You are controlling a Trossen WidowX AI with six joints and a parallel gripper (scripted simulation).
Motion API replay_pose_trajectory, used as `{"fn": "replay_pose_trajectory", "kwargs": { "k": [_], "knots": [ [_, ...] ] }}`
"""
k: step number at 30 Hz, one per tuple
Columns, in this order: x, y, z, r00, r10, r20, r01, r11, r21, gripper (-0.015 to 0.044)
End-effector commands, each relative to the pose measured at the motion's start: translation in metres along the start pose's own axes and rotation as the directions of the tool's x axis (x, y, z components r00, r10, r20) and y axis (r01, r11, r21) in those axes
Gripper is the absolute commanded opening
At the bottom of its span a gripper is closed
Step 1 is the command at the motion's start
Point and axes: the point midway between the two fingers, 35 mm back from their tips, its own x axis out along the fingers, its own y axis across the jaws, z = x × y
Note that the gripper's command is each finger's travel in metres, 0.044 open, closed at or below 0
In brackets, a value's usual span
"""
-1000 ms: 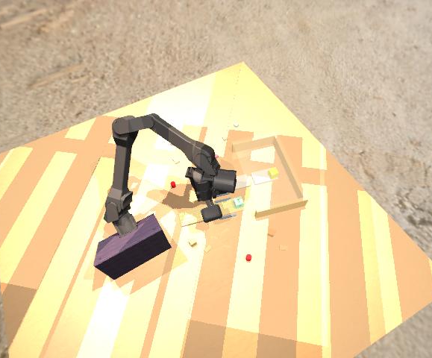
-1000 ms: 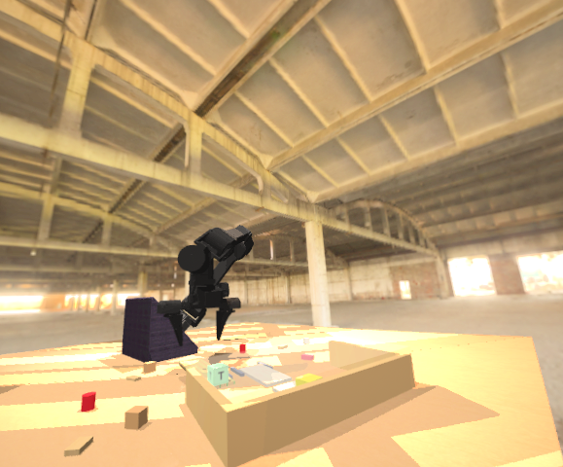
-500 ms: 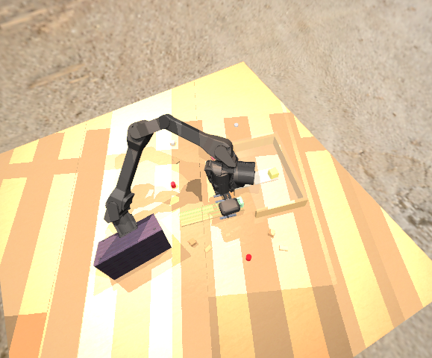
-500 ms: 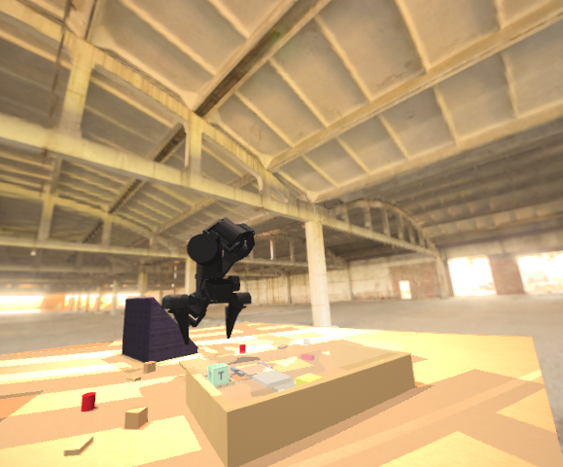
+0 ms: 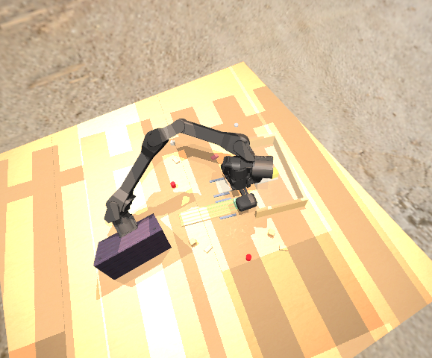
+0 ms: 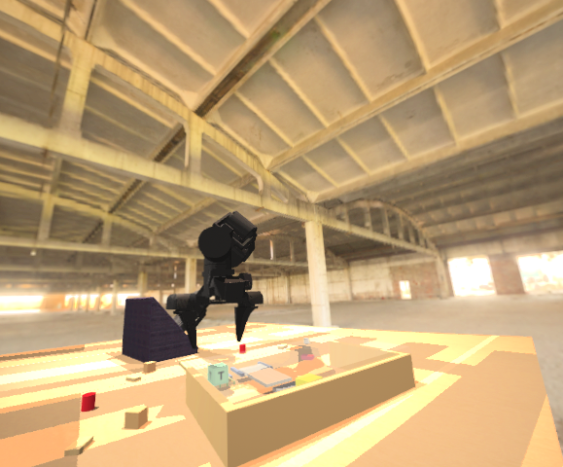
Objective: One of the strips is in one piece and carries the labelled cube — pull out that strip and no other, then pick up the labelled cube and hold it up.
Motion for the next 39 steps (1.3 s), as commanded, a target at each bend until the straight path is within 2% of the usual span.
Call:
{"fn": "replay_pose_trajectory", "kwargs": {
  "k": [1, 7, 8, 39],
  "knots": [
    [0.006, -0.002, 0.005, 1.000, 0.008, -0.012, -0.008, 1.000, 0.013, 0.0414],
    [0.015, -0.002, 0.005, 1.000, 0.008, -0.012, -0.008, 1.000, 0.013, 0.0256],
    [0.017, -0.002, 0.005, 1.000, 0.008, -0.012, -0.008, 1.000, 0.013, 0.0250],
    [0.061, -0.001, 0.003, 1.000, 0.010, -0.012, -0.010, 1.000, 0.013, 0.0250]
  ]
}}
